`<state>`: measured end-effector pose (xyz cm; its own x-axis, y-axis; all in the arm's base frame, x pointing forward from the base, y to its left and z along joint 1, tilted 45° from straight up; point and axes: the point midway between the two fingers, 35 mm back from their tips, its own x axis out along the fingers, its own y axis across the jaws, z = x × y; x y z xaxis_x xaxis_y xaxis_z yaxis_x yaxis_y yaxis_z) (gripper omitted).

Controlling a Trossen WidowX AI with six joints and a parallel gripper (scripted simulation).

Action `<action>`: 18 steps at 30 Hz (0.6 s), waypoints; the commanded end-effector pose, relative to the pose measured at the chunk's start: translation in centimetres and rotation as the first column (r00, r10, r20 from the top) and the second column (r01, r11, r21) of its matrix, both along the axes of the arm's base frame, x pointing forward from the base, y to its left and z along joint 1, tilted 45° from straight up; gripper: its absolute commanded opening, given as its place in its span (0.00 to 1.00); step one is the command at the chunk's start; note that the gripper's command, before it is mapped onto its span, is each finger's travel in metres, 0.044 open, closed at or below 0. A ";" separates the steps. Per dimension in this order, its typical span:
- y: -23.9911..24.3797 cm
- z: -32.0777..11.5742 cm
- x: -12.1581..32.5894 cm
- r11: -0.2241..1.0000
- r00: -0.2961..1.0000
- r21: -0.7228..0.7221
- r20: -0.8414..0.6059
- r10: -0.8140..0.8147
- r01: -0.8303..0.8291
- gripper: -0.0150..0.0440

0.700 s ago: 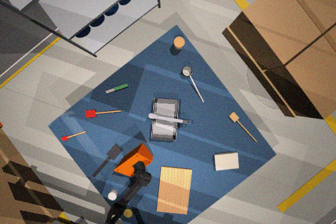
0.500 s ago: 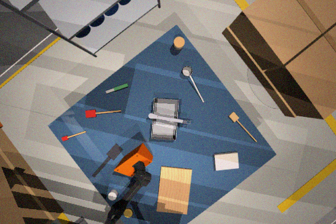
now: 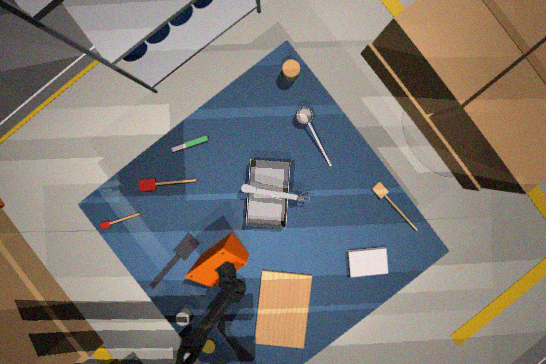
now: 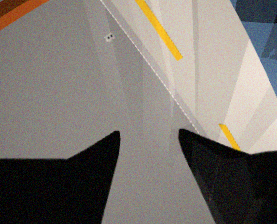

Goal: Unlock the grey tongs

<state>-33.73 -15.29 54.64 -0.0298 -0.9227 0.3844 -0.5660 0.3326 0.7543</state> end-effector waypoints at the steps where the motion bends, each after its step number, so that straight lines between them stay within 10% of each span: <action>1: 0.1 2.5 4.0 0.999 0.996 -0.034 -0.087 0.008 -0.011 0.69; 18: 0.9 5.9 10.3 0.988 0.973 -0.151 -0.231 0.000 -0.036 0.69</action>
<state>-24.37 -14.57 60.17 0.0783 -0.8610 0.5026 -0.4102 0.4317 0.8034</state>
